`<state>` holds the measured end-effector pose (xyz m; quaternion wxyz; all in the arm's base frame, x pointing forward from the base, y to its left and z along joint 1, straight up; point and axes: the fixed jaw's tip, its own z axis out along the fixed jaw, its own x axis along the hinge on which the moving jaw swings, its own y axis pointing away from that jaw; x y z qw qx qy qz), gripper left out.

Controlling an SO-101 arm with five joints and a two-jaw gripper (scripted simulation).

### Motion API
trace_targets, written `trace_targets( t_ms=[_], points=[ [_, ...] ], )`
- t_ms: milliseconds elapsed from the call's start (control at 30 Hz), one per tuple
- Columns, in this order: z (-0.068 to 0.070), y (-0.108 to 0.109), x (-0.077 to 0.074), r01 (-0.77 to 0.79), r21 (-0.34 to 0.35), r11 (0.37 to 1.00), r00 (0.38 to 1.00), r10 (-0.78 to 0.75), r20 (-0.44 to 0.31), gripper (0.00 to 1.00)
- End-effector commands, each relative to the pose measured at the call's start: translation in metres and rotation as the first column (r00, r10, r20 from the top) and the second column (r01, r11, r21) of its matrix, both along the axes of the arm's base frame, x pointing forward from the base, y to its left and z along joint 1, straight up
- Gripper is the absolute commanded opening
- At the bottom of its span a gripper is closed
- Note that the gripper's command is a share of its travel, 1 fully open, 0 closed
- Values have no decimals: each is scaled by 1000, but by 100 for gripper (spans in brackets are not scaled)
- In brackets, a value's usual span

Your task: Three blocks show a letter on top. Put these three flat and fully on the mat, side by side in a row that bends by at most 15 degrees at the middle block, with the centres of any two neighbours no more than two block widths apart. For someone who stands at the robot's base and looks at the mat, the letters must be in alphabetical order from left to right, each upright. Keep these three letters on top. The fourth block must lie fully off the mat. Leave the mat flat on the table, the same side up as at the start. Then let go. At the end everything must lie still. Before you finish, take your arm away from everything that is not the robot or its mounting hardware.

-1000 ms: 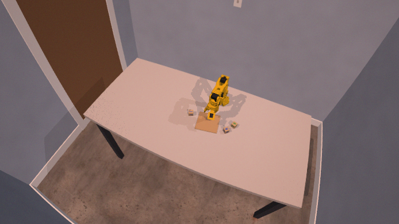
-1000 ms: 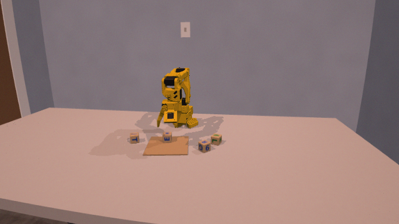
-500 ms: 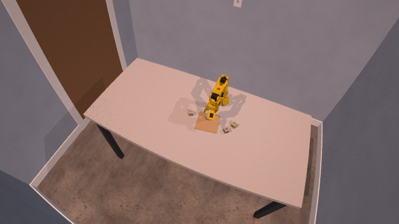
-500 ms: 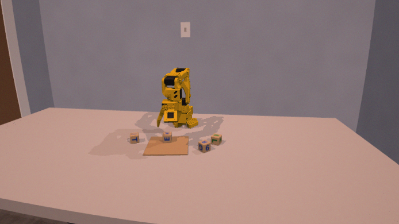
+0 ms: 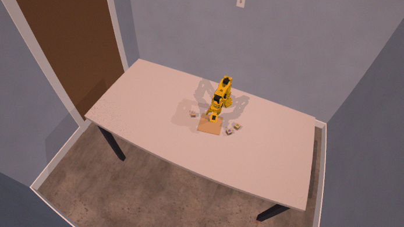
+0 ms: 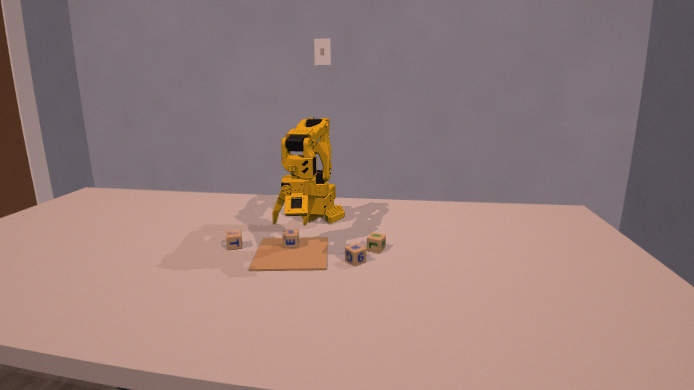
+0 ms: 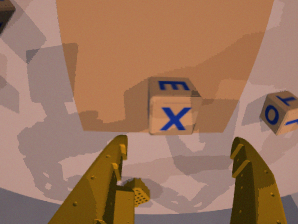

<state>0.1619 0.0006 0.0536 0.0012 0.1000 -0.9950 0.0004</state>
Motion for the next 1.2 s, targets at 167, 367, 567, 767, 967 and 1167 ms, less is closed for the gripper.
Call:
trace_targets(
  t_ms=[167,367,567,767,967,1167],
  points=[
    [-5,0,8,-8,-2,1000,998,8,59,35],
    [-15,0,8,-8,-2,1000,998,8,59,35],
    [-20,0,8,-8,-2,1000,998,8,59,35],
    [-24,0,8,-8,-2,1000,998,8,59,35],
    [-26,0,8,-8,-2,1000,998,8,59,35],
    [-26,0,8,-8,-2,1000,998,8,59,35]
  ],
)
